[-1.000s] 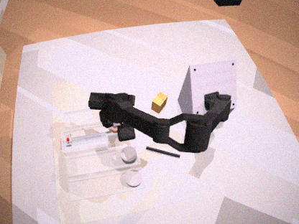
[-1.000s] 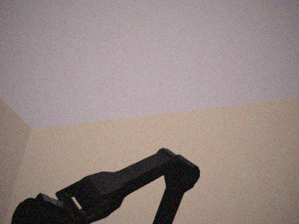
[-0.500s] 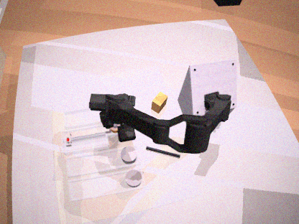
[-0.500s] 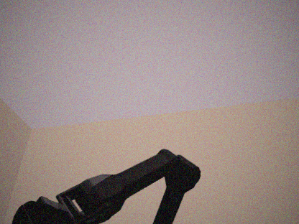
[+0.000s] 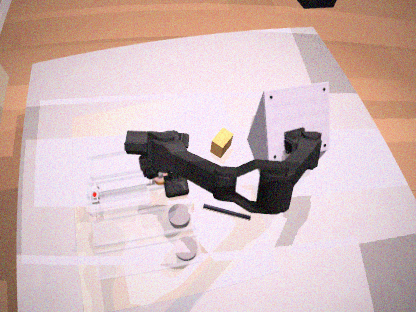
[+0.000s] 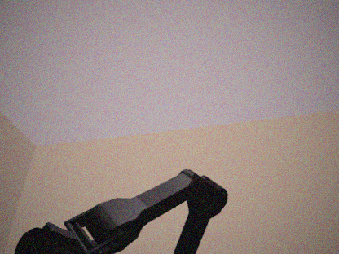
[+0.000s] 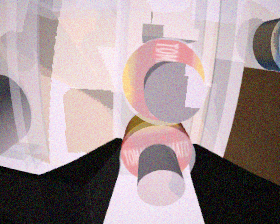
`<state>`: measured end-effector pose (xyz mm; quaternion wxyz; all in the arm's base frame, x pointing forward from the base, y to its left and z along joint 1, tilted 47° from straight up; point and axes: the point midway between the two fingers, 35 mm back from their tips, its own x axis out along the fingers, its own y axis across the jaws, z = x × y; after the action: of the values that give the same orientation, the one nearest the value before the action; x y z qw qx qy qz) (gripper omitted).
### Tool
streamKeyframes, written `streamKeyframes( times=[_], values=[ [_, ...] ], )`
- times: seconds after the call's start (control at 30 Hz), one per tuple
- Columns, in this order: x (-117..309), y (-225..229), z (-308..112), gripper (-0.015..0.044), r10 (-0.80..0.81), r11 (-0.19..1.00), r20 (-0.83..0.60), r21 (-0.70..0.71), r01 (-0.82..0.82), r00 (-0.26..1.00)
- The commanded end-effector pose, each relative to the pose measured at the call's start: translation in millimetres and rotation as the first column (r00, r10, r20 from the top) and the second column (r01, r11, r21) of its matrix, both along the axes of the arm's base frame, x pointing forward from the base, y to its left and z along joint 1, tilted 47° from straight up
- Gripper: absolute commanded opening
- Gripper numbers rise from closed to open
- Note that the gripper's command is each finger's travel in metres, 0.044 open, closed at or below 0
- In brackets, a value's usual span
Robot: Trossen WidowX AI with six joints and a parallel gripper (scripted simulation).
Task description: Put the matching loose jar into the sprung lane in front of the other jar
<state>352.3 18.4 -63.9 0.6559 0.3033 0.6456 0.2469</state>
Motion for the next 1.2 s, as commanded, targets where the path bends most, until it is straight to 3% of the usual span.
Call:
streamKeyframes(
  times=[0.0, 1.17],
  values=[
    [3.5, 1.5, 1.5, 0.0, -0.001, 1.0, 0.021, 0.007, 0.0, 1.0],
    [-2.4, 2.0, 1.4, 0.0, -0.001, 1.0, 0.02, 0.007, 0.0, 1.0]
  ],
)
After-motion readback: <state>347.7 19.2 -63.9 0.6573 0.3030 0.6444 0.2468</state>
